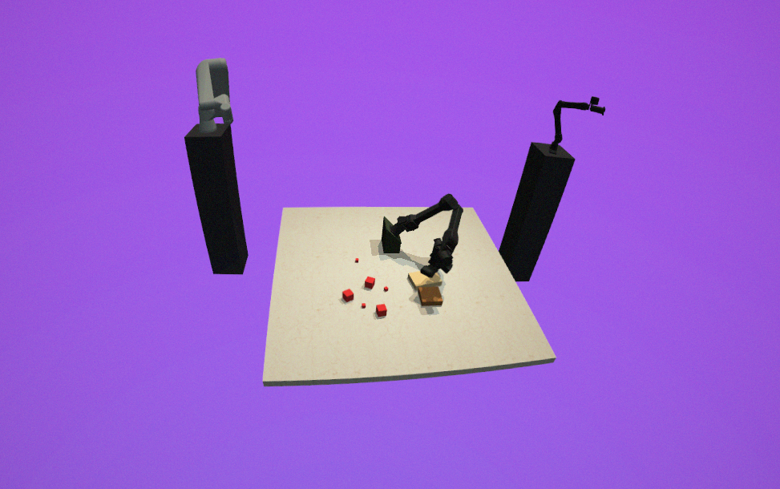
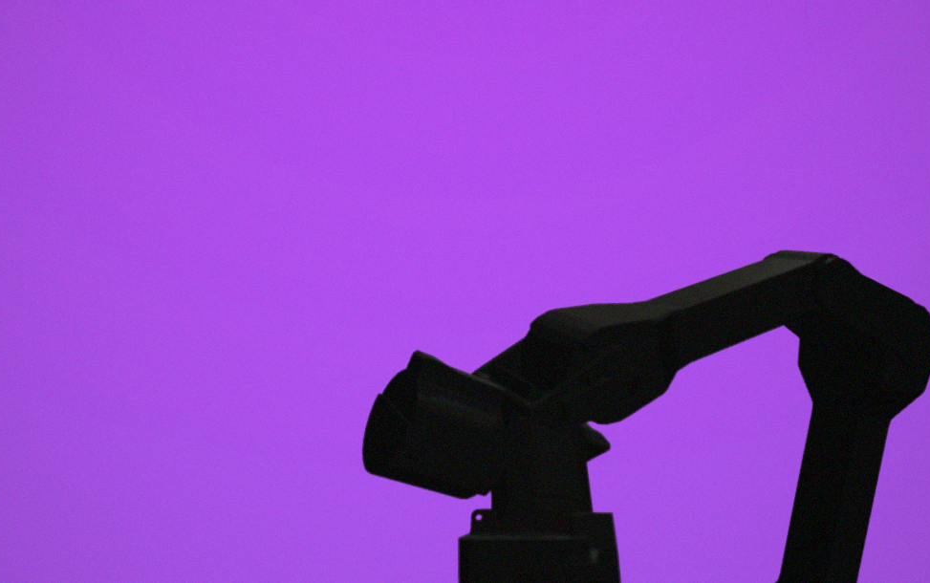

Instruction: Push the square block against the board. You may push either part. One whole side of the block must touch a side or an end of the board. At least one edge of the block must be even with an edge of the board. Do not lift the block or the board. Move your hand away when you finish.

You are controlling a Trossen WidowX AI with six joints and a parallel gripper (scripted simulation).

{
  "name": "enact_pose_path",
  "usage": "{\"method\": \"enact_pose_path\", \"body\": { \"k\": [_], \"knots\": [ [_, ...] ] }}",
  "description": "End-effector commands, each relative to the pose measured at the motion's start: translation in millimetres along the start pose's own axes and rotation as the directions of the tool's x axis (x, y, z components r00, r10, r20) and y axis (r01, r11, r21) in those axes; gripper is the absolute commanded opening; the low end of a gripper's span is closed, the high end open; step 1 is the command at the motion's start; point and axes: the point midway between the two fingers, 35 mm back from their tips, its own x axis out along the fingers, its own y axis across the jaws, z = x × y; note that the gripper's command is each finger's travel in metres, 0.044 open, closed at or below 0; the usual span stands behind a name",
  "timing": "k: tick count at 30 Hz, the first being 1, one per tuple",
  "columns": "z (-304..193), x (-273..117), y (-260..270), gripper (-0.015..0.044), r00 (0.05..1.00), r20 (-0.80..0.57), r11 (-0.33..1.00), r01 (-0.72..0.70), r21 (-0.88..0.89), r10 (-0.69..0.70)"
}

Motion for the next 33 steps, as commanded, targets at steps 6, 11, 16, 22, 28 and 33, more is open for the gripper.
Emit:
{"method": "enact_pose_path", "body": {
  "k": [6, 11, 16, 22, 28, 33],
  "knots": [
    [21, -5, 21, 0.0, 1.0, 0.018, 0.951, 0.003, -0.309, 0.002],
    [30, -6, 34, 0.0, 1.0, 0.023, 0.885, 0.004, -0.466, 0.007],
    [39, -7, 46, 0.0, 1.0, 0.028, 0.793, 0.007, -0.609, 0.014],
    [48, -9, 63, 0.0, 0.999, 0.035, 0.653, 0.012, -0.757, 0.022],
    [52, -9, 69, 0.0, 0.999, 0.038, 0.592, 0.015, -0.806, 0.026],
    [53, 3, 69, 0.0, 0.999, 0.037, 0.587, 0.015, -0.809, 0.025]
  ]
}}
